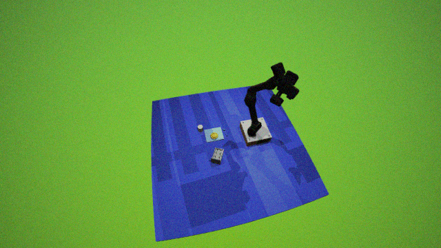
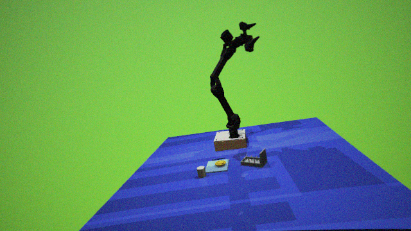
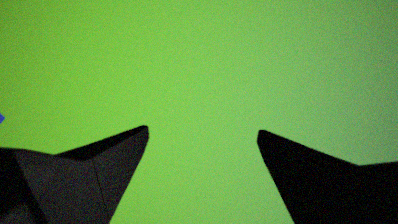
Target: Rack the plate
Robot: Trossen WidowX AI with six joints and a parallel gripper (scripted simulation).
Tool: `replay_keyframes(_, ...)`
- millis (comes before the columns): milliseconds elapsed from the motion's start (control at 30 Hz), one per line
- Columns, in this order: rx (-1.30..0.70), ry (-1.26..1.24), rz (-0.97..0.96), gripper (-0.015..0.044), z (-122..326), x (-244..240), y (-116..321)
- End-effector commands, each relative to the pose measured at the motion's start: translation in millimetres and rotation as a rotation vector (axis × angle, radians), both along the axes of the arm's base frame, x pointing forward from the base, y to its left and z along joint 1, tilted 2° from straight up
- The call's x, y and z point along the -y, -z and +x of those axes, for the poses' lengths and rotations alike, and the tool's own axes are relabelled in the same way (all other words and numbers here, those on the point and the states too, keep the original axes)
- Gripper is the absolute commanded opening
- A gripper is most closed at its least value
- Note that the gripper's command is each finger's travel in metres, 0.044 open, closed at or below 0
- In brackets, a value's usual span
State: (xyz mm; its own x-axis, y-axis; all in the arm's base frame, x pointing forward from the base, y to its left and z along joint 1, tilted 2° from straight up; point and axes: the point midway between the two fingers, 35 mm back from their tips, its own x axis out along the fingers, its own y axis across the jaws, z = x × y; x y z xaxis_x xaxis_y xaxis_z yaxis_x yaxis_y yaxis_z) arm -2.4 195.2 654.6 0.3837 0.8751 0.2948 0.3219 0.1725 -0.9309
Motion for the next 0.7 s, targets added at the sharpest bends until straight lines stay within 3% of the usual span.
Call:
replay_keyframes(0, 0.003, 0.022, -0.003, 0.04, 2, -9, 5)
replay_keyframes(667, -0.027, 0.154, -0.064, 0.04, 29, -63, 40)
